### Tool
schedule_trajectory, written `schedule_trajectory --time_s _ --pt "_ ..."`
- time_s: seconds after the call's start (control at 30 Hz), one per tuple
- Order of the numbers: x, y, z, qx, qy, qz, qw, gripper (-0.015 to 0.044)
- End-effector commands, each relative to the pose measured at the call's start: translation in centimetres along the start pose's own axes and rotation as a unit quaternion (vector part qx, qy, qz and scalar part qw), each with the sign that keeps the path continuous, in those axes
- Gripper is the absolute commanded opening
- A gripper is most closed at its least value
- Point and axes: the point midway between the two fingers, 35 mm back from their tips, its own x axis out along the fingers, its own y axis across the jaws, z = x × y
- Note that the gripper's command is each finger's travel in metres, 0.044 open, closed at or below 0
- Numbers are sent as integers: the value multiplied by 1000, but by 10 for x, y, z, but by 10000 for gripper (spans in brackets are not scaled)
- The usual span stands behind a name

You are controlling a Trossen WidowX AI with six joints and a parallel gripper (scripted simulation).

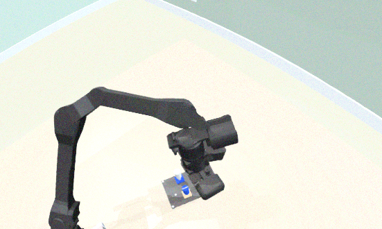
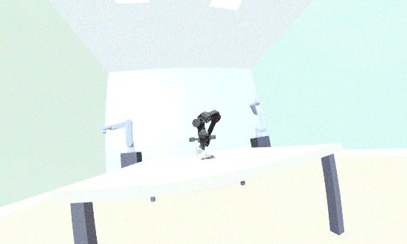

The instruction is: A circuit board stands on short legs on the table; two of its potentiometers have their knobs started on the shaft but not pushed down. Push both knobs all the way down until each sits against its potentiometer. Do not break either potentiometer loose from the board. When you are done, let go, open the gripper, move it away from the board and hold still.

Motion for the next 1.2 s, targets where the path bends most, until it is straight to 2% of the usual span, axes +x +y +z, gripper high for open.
schedule_trajectory --time_s 0.0,1.17 --pt "13 3 1 -5 7 2 1000 0" --pt "17 3 1 -5 7 2 1000 0"
